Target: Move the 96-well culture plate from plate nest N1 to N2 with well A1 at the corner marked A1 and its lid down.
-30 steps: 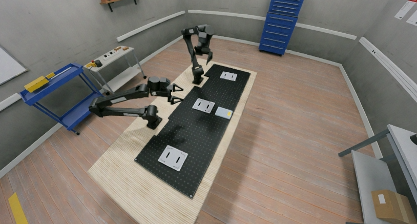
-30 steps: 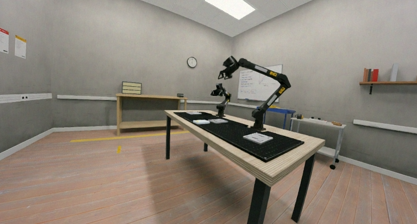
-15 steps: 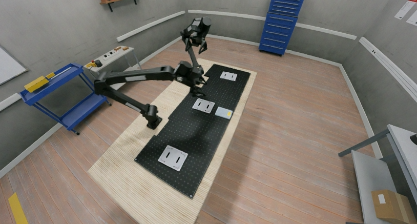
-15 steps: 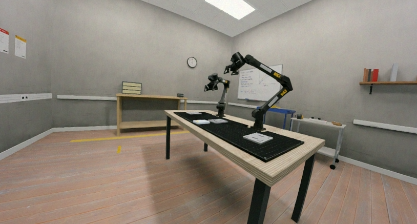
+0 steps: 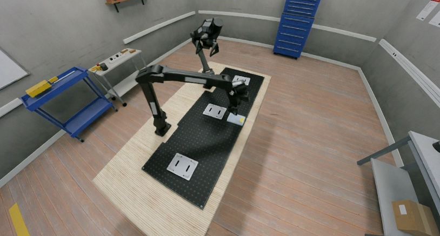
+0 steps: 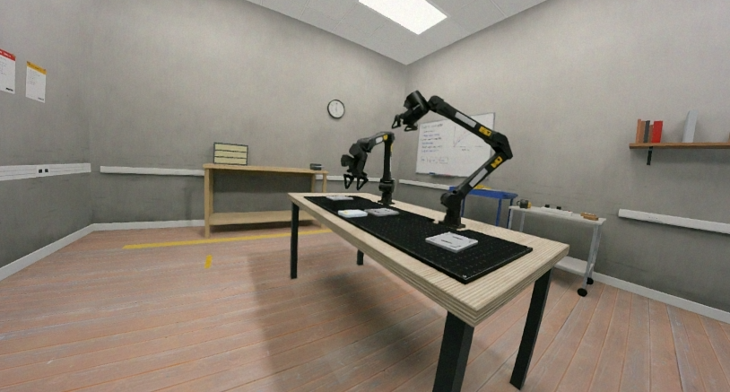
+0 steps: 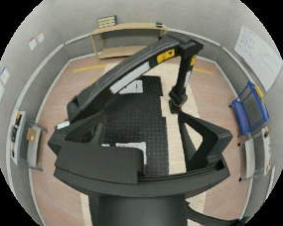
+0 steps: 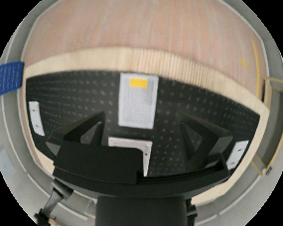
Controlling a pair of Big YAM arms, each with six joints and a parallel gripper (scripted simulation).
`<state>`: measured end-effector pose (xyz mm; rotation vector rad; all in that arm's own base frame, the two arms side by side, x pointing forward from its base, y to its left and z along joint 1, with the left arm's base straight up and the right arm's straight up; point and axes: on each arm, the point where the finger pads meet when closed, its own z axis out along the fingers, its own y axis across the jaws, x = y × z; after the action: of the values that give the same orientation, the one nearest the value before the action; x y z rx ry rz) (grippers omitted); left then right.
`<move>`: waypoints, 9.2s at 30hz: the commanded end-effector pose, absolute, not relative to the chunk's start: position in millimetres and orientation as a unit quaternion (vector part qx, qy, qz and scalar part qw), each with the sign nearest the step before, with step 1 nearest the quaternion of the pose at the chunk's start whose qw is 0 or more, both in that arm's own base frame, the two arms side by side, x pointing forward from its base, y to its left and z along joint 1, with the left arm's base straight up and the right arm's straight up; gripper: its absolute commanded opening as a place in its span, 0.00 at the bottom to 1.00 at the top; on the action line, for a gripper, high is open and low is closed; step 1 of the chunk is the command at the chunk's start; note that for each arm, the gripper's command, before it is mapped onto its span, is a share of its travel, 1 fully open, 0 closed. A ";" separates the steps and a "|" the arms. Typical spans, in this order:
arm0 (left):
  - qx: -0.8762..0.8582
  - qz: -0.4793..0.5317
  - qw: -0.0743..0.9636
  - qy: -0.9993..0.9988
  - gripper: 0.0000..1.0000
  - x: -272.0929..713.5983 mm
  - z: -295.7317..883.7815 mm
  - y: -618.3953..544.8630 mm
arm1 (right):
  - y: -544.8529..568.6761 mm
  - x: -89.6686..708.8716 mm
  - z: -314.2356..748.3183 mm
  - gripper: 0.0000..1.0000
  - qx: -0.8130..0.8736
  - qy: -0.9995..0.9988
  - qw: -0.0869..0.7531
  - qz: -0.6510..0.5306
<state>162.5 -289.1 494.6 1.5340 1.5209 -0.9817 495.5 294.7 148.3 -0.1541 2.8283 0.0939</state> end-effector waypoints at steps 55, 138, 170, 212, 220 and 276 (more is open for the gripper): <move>0.242 -0.166 0.483 0.825 1.00 288.3 237.0 -212.5 | 311.6 501.8 60.4 1.00 -0.015 1.000 -0.002 -0.001; 0.256 -0.174 0.533 0.788 1.00 303.7 310.2 -220.4 | 319.7 510.8 118.2 1.00 -0.024 0.998 -0.048 0.012; 0.256 -0.174 0.533 0.788 1.00 303.7 310.2 -220.3 | 302.9 496.6 90.0 1.00 -0.025 1.000 0.004 0.002; 0.256 -0.174 0.533 0.788 1.00 303.7 310.2 -220.3 | 301.1 493.6 24.6 1.00 -0.025 1.000 -0.003 -0.002; 0.256 -0.174 0.533 0.788 1.00 303.7 310.2 -220.3 | 301.7 494.5 18.9 1.00 -0.025 1.000 -0.001 -0.001; 0.387 -0.309 0.550 0.672 1.00 269.6 312.3 -453.6 | -56.9 363.0 86.5 0.83 -0.070 0.997 0.011 -0.003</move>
<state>267.9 -388.9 273.2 0.8948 1.7192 -0.6599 370.5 -32.7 83.3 -0.0488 3.1440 -0.0223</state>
